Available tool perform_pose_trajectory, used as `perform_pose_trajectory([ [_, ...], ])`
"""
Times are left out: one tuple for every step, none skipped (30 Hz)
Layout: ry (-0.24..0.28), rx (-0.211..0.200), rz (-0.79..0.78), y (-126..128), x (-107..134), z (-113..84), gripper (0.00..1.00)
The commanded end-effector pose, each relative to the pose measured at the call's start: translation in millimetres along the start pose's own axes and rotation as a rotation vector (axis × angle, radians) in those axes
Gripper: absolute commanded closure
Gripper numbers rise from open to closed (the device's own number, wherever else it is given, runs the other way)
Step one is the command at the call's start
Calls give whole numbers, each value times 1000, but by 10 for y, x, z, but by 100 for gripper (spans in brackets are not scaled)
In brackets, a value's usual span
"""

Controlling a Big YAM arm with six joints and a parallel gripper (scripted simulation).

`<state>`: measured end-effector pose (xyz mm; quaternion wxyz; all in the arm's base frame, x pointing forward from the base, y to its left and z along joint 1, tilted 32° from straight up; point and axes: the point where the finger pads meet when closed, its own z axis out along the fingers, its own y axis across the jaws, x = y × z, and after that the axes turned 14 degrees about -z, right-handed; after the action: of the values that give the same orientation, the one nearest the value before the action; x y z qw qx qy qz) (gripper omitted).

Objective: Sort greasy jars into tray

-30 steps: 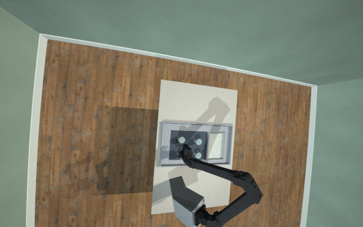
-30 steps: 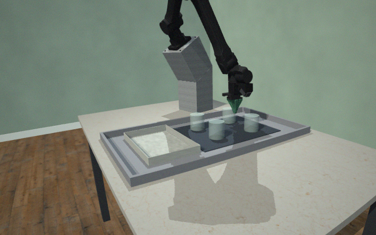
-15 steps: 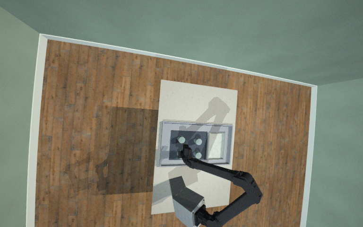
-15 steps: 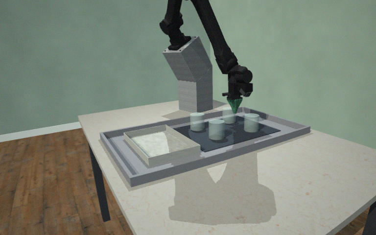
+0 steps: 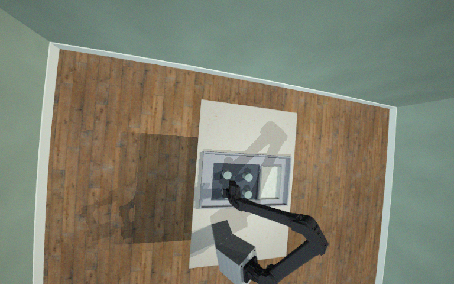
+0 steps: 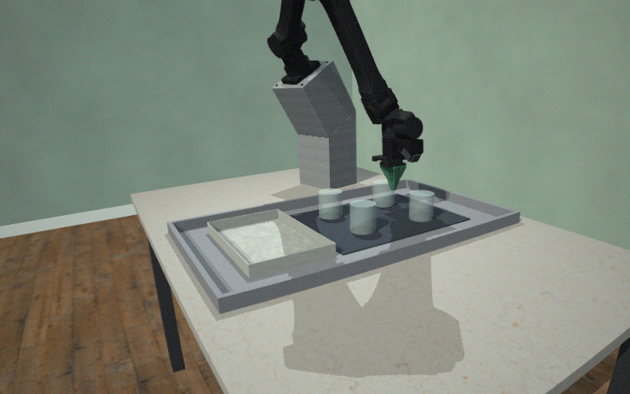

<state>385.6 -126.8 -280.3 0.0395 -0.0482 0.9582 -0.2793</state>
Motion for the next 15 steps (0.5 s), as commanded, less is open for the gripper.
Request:
perform_pose_trajectory([
  [52,-13,-30,40,335,31,100],
  [52,-13,-30,40,336,31,100],
  [52,-13,-30,40,336,31,100],
  [52,-13,-30,40,336,31,100],
  [52,-13,-30,40,337,31,100],
  [52,-13,-30,41,338,31,100],
  [52,-13,-30,41,340,31,100],
  [52,-13,-30,41,341,31,100],
  [52,-13,-30,42,342,31,100],
  [52,-13,-30,42,344,31,100],
  [52,-13,-30,42,345,31,100],
  [52,-13,-30,42,346,31,100],
  [52,-13,-30,43,348,31,100],
  [52,-13,-30,43,349,30,100],
  [52,-13,-30,43,350,30,100],
])
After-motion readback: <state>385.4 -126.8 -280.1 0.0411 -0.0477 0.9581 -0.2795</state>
